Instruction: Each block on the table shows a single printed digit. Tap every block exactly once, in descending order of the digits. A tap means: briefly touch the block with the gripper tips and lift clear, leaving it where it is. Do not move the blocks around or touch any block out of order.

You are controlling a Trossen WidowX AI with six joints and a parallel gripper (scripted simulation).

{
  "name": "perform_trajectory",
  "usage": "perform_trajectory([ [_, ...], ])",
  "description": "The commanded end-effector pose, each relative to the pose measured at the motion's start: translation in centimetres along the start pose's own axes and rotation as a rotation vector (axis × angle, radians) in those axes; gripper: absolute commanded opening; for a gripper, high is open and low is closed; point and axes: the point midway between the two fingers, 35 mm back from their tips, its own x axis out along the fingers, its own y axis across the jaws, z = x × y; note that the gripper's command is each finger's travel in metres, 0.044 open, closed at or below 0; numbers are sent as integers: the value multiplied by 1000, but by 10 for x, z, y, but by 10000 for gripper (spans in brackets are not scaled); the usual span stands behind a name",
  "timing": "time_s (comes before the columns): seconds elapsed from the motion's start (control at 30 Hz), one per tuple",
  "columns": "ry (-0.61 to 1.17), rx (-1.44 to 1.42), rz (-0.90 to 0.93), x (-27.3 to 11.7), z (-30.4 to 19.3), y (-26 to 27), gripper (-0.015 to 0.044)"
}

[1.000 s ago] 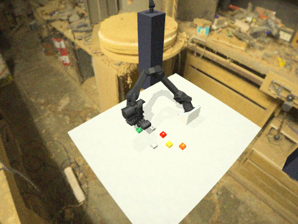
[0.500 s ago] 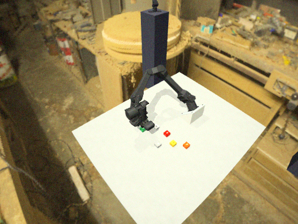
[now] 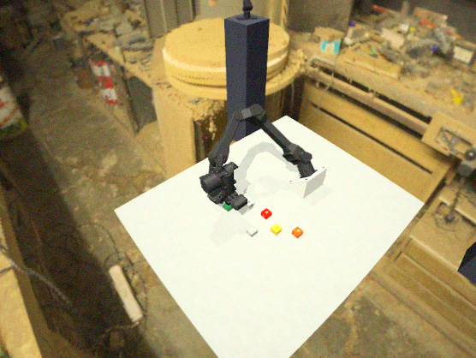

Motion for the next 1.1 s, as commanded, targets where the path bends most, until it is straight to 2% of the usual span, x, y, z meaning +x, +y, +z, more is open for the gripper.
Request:
perform_trajectory([
  [0.0,-4,2,-5,-21,1,0,20],
  [0.17,-5,1,-4,-32,2,0,20],
  [0.37,-3,1,-2,-102,1,1,20],
  [0.5,-4,1,0,-104,0,4,20],
  [0.77,-34,-5,52,-116,-20,146,20],
  [1.07,-4,-6,27,-109,-117,281,20],
])
